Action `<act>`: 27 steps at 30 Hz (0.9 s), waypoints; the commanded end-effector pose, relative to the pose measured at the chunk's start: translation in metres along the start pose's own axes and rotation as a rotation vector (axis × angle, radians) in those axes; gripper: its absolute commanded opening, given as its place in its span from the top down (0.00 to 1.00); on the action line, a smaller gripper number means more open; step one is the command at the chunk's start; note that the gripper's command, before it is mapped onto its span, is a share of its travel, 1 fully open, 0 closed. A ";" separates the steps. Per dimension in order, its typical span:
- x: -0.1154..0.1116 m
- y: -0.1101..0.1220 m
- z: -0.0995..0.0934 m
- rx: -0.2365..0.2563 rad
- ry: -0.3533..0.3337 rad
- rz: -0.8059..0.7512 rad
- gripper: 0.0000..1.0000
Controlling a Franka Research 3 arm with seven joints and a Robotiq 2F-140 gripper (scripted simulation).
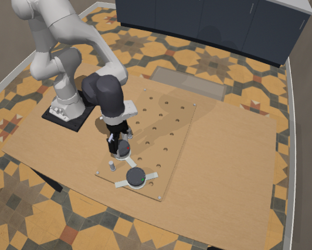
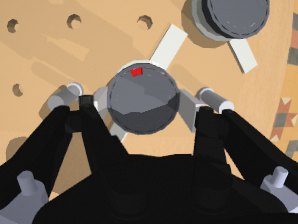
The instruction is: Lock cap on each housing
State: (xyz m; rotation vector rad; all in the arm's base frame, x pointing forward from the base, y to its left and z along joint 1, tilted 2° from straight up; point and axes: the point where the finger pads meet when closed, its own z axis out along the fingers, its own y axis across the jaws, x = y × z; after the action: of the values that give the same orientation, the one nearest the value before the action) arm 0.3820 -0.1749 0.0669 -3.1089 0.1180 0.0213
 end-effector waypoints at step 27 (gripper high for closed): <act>-0.001 0.000 0.001 -0.002 -0.001 0.315 0.90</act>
State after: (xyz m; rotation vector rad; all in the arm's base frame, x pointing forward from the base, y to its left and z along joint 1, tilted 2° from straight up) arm 0.3824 -0.1760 0.0671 -3.0860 0.3490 0.0152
